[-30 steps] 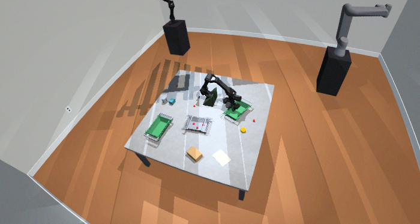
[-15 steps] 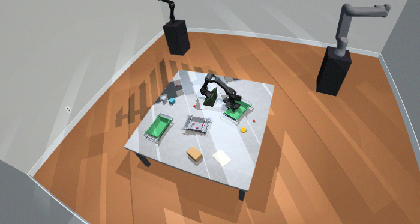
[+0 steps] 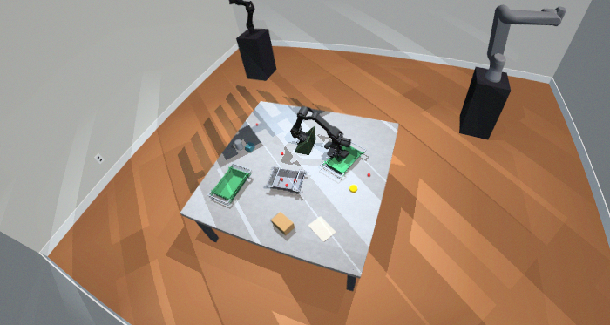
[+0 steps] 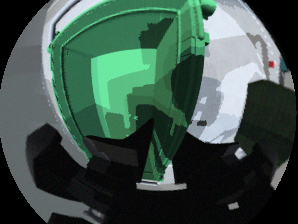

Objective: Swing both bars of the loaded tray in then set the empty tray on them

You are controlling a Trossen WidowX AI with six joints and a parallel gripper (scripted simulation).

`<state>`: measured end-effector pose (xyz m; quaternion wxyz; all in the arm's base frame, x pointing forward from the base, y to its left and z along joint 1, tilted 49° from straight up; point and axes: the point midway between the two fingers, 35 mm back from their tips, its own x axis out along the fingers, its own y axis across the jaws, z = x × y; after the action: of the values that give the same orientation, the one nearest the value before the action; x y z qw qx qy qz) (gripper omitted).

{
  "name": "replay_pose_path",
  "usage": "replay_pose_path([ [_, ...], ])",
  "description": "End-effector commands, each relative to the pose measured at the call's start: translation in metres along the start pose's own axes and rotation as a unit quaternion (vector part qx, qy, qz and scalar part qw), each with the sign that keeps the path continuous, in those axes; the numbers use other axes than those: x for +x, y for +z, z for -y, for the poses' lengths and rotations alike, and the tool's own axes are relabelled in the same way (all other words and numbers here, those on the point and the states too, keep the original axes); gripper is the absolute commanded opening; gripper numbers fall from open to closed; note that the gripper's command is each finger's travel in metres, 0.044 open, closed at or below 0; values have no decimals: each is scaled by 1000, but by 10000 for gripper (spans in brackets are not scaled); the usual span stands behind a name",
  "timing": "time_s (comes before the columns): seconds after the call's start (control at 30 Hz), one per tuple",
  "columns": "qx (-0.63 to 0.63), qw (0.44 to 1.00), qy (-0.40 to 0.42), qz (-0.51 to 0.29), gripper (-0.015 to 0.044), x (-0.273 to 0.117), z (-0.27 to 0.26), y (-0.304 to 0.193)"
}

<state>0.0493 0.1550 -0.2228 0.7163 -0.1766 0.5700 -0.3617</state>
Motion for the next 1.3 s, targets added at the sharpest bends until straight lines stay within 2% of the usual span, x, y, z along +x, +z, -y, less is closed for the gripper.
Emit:
replay_pose_path([
  [0.0,0,1000,-5,2,53,1,2,1],
  [0.27,0,1000,-5,2,0,-6,1,1],
  [0.63,0,1000,-5,1,0,-78,1,0],
  [1.27,0,1000,-4,1,0,-83,-3,0],
])
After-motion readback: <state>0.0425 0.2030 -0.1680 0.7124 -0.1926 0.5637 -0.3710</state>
